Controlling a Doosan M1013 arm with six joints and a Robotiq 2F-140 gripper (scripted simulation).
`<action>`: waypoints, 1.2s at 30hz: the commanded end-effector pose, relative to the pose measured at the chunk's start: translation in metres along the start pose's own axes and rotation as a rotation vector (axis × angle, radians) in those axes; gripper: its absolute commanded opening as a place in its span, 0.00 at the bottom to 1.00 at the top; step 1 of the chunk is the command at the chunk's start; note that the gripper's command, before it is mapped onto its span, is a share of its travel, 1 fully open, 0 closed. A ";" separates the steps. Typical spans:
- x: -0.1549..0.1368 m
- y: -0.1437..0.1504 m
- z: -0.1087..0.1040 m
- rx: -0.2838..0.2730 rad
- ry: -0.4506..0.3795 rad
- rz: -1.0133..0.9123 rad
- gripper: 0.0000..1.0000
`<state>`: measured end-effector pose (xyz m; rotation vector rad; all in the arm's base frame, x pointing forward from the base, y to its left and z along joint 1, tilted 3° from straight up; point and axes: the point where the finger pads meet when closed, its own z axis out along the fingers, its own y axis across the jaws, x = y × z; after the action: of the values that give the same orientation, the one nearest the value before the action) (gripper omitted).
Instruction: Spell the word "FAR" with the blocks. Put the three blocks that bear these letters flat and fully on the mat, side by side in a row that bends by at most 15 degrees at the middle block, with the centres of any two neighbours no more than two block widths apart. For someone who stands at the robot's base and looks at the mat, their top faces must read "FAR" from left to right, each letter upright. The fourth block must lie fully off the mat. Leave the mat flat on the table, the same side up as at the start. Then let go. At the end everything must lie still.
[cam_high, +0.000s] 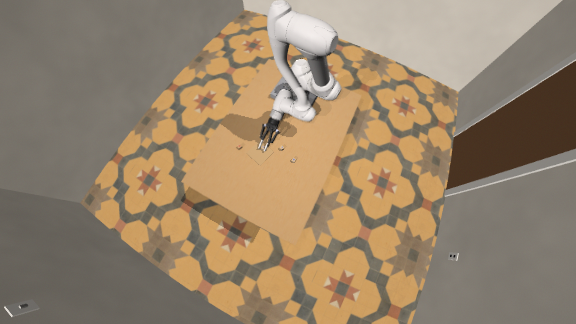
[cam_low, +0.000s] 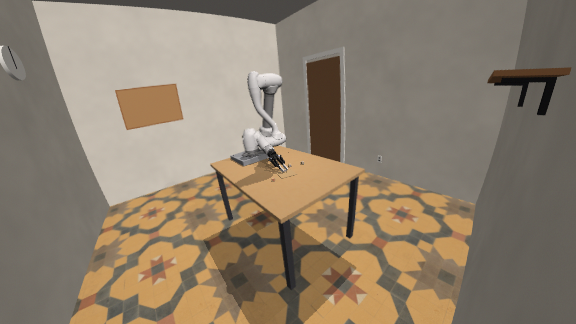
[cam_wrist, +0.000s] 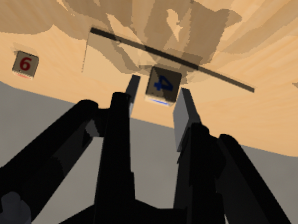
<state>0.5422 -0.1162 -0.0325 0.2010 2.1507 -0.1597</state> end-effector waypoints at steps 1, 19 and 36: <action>0.005 -0.001 -0.002 0.001 0.006 -0.002 0.25; -0.002 -0.001 -0.006 0.001 0.006 -0.002 0.25; -0.038 -0.001 -0.028 0.001 0.006 -0.002 0.25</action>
<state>0.5387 -0.1164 0.0094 0.2028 2.1572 -0.1663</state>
